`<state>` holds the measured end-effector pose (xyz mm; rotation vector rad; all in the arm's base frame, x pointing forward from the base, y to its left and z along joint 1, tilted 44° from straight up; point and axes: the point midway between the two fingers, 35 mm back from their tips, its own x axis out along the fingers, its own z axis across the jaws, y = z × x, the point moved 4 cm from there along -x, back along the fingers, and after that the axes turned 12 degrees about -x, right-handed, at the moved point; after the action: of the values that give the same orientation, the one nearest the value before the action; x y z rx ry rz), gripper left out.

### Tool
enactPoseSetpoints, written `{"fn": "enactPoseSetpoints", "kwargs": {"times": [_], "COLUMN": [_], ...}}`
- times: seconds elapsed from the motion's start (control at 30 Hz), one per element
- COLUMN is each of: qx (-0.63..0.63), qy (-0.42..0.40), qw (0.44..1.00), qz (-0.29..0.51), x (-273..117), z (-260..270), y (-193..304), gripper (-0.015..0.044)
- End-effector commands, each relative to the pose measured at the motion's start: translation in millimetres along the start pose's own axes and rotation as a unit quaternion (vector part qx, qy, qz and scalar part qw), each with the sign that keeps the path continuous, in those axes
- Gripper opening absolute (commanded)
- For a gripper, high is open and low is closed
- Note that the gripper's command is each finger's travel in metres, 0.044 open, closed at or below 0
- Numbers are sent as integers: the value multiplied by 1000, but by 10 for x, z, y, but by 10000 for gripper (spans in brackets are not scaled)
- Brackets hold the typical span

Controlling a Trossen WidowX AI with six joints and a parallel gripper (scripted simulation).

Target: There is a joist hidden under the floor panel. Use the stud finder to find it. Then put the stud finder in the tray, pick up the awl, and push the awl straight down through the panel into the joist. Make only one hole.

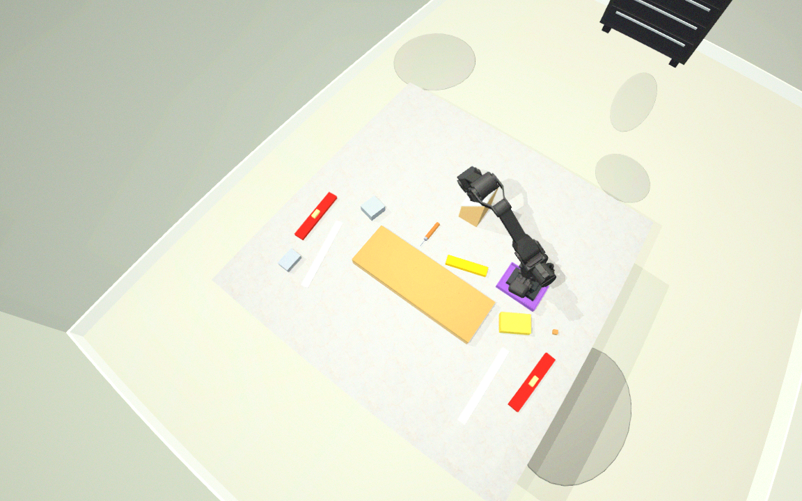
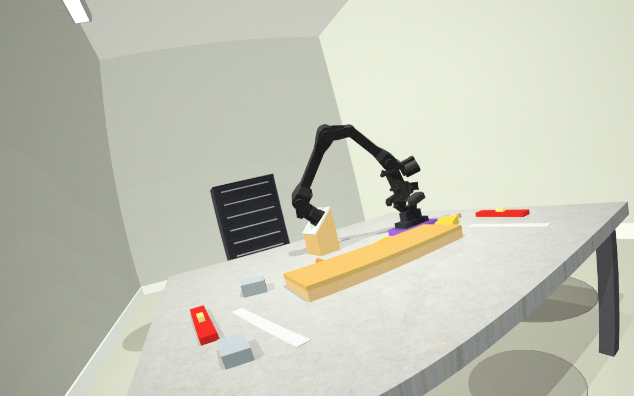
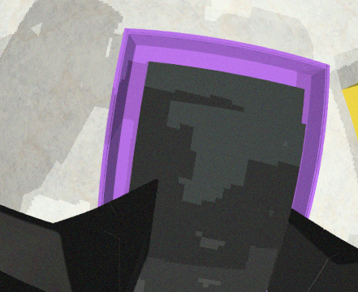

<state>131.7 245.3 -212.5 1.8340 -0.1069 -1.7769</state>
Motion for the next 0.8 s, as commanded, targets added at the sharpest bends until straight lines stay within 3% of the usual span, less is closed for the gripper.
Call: {"fn": "enactPoseSetpoints", "kwargs": {"times": [0.0, 0.43, 0.77], "qx": [-2, -2, 0], "qy": [4, 5, 1], "qw": [1000, 1000, 1000], "qz": [-1, -1, -1], "x": [24, 190, 175], "z": [-9, 2, 9], "y": [3, 54, 51], "gripper": [0, 0, 263]}}
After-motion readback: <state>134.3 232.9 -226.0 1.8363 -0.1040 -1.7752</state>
